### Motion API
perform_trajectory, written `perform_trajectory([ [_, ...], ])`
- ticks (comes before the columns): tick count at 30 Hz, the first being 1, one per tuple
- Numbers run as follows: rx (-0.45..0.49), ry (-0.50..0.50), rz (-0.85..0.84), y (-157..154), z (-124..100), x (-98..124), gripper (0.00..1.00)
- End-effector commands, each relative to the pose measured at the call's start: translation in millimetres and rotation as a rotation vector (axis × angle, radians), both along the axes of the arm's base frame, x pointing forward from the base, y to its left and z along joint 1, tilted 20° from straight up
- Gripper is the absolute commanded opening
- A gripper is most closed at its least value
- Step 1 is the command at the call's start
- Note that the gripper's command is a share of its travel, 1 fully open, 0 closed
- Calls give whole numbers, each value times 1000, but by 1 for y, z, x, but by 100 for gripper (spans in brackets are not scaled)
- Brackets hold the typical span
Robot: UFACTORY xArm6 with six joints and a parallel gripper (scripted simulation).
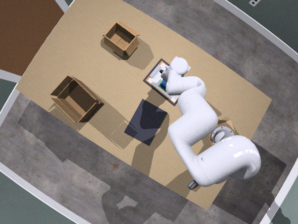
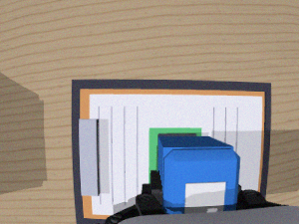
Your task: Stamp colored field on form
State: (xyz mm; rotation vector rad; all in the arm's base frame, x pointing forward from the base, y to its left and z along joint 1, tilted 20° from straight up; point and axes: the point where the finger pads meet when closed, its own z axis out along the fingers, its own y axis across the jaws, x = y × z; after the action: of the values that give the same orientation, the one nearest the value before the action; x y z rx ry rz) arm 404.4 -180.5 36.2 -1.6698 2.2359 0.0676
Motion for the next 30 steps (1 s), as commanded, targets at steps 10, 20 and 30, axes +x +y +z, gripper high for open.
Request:
perform_trajectory([
  [10, -2, -4, -1, 1, -5, 3, 29],
  [20, -2, -4, -1, 2, -12, 5, 29],
  [30, -2, -4, -1, 6, -27, 9, 29],
])
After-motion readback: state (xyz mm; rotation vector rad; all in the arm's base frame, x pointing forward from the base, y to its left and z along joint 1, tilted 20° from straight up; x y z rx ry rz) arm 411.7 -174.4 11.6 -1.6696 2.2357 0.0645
